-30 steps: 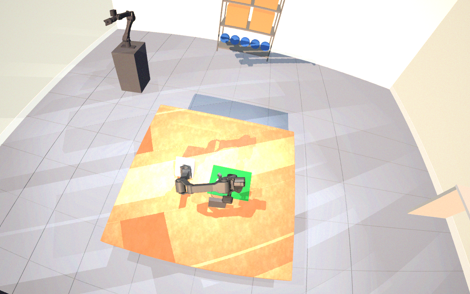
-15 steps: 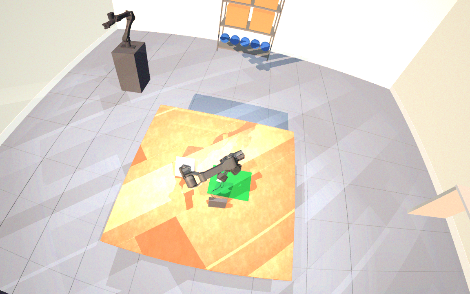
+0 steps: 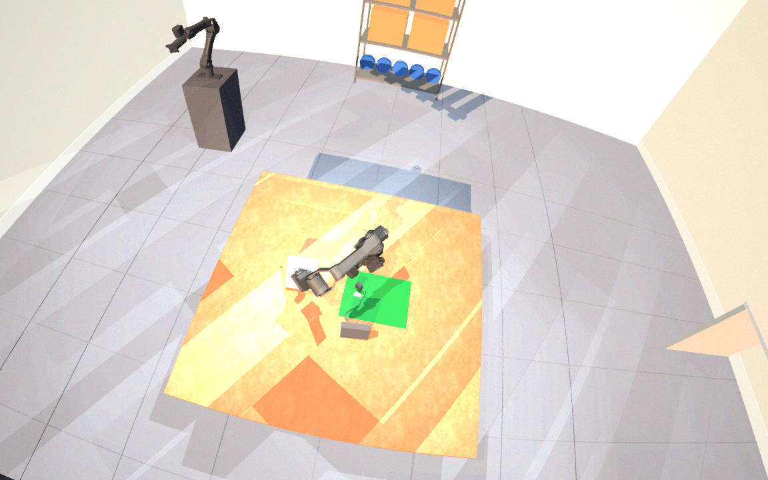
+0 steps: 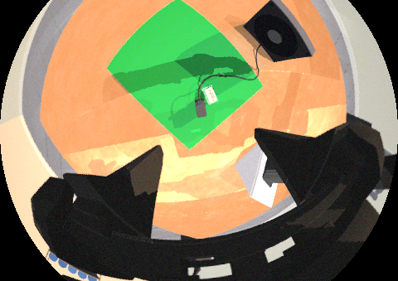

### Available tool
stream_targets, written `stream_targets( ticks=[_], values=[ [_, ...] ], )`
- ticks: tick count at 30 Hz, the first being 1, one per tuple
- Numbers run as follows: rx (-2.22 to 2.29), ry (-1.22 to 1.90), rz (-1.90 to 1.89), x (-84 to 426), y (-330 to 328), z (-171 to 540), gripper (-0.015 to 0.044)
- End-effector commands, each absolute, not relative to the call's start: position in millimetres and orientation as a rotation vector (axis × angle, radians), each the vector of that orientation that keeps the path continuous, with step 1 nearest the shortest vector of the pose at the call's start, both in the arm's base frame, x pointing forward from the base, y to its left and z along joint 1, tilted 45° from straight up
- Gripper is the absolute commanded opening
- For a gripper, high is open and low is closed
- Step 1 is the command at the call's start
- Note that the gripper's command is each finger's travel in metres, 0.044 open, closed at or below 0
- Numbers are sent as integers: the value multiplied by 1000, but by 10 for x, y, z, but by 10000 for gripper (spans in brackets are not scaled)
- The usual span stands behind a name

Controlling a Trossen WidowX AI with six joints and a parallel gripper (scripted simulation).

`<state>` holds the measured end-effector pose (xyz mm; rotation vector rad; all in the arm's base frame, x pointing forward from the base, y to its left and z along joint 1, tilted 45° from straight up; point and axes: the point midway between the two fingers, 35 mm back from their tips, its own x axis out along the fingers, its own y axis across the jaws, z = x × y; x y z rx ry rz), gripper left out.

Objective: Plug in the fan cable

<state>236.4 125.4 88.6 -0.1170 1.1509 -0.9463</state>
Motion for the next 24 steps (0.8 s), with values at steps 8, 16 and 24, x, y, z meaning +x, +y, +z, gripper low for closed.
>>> stream_targets(
  ticks=[8, 16, 24],
  values=[
    [-118, 1147, -962, 2420, 576, 198, 440],
    [-118, 1147, -962, 2422, 543, 165, 440],
    [-117, 1147, -961, 2439, 457, 70, 440]
  ],
)
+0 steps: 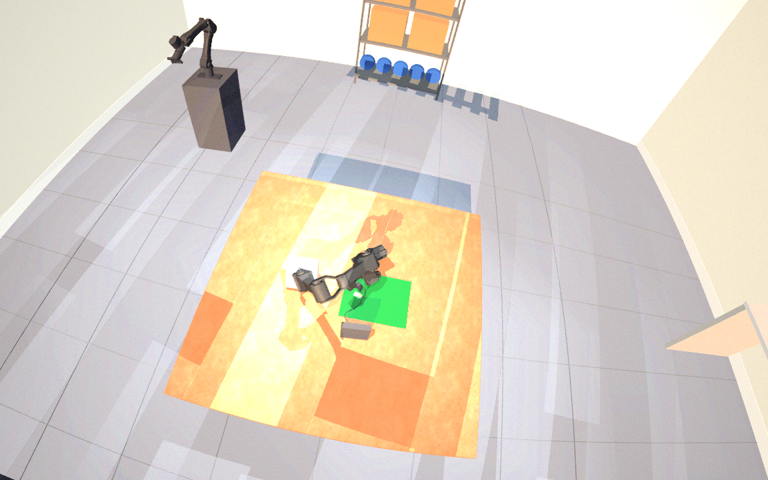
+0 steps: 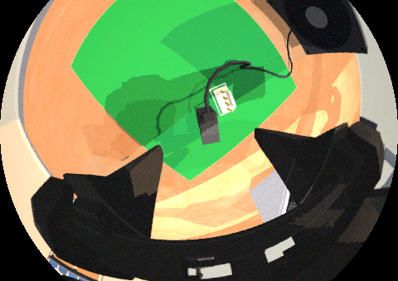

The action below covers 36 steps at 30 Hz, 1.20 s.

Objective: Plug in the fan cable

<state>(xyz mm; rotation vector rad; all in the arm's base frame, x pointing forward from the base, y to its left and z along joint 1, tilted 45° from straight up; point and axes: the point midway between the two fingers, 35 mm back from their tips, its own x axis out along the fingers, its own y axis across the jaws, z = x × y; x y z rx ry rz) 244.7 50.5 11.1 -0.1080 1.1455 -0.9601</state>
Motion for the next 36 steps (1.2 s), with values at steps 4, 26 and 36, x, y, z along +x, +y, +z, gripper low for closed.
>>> stream_targets(
  ticks=[4, 26, 36],
  values=[
    [-117, 1147, -961, 2445, 411, 23, 440],
    [-110, 1145, -964, 2467, 229, -157, 414],
    [-110, 1145, -964, 2467, 229, -157, 151]
  ],
)
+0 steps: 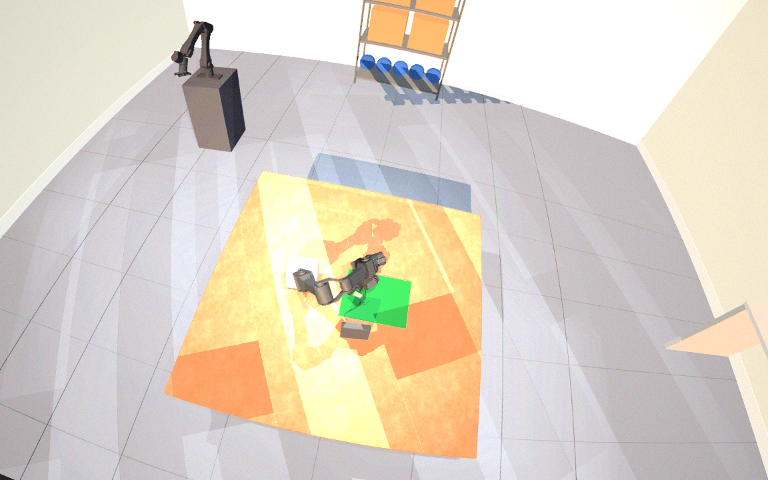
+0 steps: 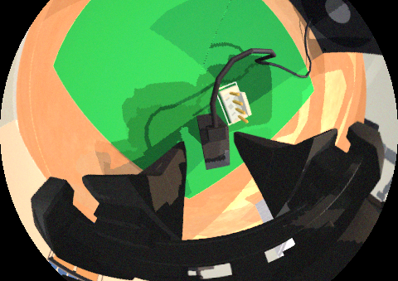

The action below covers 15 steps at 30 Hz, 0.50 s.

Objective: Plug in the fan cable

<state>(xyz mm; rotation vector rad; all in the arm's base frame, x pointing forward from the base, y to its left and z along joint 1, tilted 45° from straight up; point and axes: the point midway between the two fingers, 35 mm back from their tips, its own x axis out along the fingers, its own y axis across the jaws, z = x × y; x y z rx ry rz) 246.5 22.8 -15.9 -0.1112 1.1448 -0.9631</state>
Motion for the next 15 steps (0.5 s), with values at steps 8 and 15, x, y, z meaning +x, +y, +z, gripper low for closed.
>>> stream_targets(
  ticks=[8, 15],
  values=[
    [-110, 1145, -964, 2467, 229, -157, 0],
    [-118, 1147, -962, 2427, 580, 196, 0]
  ],
)
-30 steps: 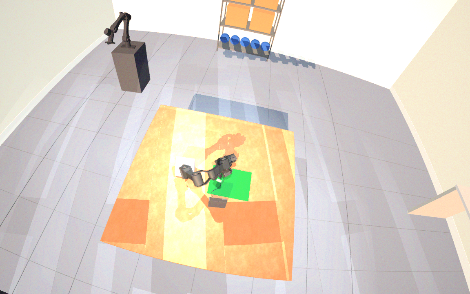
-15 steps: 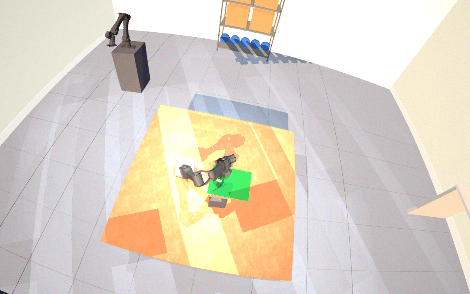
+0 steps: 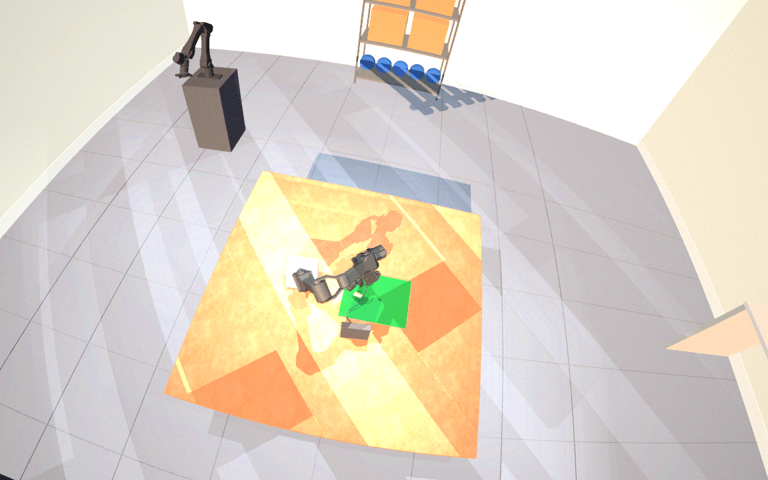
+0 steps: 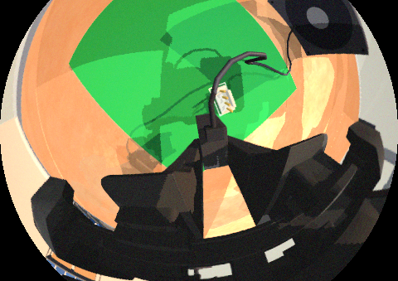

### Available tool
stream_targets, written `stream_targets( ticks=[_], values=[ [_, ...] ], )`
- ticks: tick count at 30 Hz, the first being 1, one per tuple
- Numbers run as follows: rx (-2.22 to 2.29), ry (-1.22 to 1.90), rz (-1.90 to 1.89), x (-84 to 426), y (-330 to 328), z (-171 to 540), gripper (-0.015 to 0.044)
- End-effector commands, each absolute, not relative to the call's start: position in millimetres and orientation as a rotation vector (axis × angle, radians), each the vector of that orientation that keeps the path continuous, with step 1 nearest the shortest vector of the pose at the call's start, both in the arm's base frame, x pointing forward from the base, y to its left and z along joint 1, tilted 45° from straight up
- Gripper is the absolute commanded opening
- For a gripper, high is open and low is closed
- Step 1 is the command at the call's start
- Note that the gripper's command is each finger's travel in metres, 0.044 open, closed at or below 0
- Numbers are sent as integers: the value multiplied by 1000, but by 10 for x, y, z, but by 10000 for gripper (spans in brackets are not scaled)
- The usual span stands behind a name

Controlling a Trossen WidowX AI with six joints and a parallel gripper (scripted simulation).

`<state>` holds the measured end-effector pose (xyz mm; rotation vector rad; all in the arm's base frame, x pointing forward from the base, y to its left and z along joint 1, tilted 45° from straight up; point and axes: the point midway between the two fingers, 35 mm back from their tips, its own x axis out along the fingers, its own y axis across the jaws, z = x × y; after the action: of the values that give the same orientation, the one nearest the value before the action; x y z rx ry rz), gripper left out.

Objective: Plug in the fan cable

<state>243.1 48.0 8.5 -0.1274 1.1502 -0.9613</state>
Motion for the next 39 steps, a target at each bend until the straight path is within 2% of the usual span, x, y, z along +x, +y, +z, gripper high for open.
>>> stream_targets(
  ticks=[1, 12, 39],
  values=[
    [-118, 1147, -962, 2427, 580, 196, 0],
    [-336, 1272, -805, 2493, 298, 447, 0],
    [-344, 1276, -799, 2422, 309, 444, 0]
  ],
)
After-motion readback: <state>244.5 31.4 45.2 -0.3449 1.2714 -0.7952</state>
